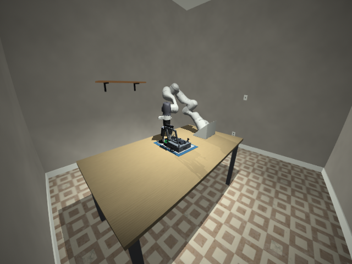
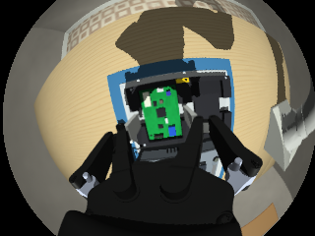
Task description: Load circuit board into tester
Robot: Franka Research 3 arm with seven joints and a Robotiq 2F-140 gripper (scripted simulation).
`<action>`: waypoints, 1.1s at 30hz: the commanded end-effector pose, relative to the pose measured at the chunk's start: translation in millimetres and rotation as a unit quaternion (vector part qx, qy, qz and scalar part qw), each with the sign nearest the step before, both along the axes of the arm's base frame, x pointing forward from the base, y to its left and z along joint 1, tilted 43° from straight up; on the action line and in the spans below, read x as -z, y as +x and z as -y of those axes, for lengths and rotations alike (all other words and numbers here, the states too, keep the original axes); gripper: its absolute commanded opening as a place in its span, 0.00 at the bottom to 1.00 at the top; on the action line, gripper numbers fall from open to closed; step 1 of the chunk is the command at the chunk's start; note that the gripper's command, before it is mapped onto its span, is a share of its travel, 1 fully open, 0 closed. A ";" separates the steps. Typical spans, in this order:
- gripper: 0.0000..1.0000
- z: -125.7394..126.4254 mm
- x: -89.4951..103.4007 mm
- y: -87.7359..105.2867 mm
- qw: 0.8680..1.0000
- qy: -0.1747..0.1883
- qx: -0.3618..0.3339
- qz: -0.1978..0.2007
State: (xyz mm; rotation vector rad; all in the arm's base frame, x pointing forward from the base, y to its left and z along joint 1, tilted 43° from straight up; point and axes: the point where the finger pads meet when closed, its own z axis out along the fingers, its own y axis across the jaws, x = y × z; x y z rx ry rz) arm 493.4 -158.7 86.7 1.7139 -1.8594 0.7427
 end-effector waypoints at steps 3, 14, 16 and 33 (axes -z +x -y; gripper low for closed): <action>0.58 1.7 1.4 -1.0 1.000 0.000 0.002 0.001; 0.58 3.4 3.3 -1.0 1.000 0.000 0.002 0.001; 0.58 4.1 4.0 -1.1 1.000 0.000 0.002 0.001; 0.58 10.1 10.4 -1.2 1.000 0.000 0.002 0.001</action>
